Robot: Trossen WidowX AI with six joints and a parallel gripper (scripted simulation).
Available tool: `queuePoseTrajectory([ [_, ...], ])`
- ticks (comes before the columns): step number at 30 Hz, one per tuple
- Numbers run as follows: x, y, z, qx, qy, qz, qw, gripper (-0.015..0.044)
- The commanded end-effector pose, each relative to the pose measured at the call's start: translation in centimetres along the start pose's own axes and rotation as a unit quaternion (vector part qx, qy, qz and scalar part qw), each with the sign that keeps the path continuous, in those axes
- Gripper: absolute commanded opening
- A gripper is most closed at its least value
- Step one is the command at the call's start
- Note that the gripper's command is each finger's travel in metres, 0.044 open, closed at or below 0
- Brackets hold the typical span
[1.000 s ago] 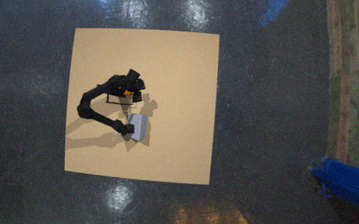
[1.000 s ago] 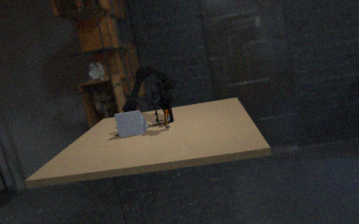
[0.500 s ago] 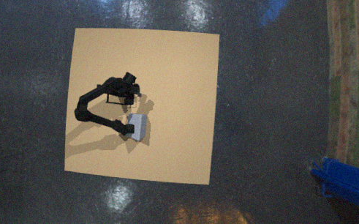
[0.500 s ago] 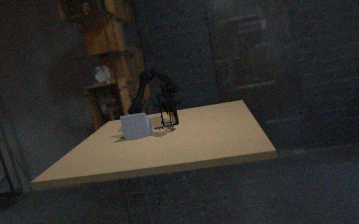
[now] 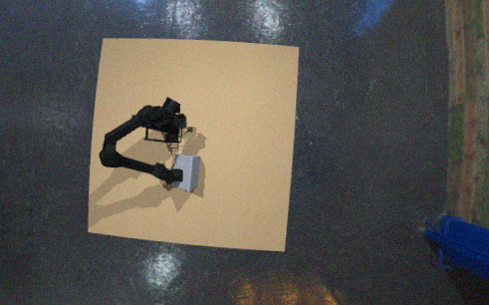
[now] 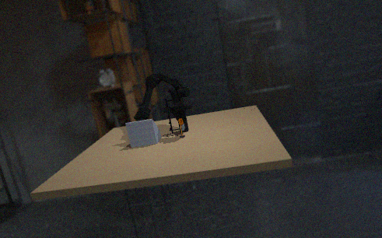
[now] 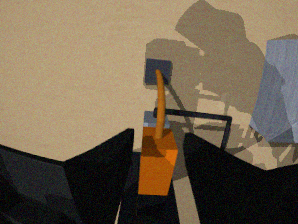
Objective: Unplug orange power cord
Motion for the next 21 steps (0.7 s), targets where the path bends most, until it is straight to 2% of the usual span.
queuePoseTrajectory([
  [1, -0.1, -0.8, 0.0, 0.002, 0.001, 0.002, 1.000, 0.0160],
  [21, -0.3, -2.1, 0.9, 0.003, 0.001, 0.002, 1.000, 0.0160],
])
Point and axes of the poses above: the point midway between the two fingers, 35 mm back from their tips, its own z axis out along the fingers, its own x axis across the jaws, y = z × x, the point moved 2 cm from there along -z, back along the fingers, and after that the axes turned 3 degrees about z, right-handed, at the moved point
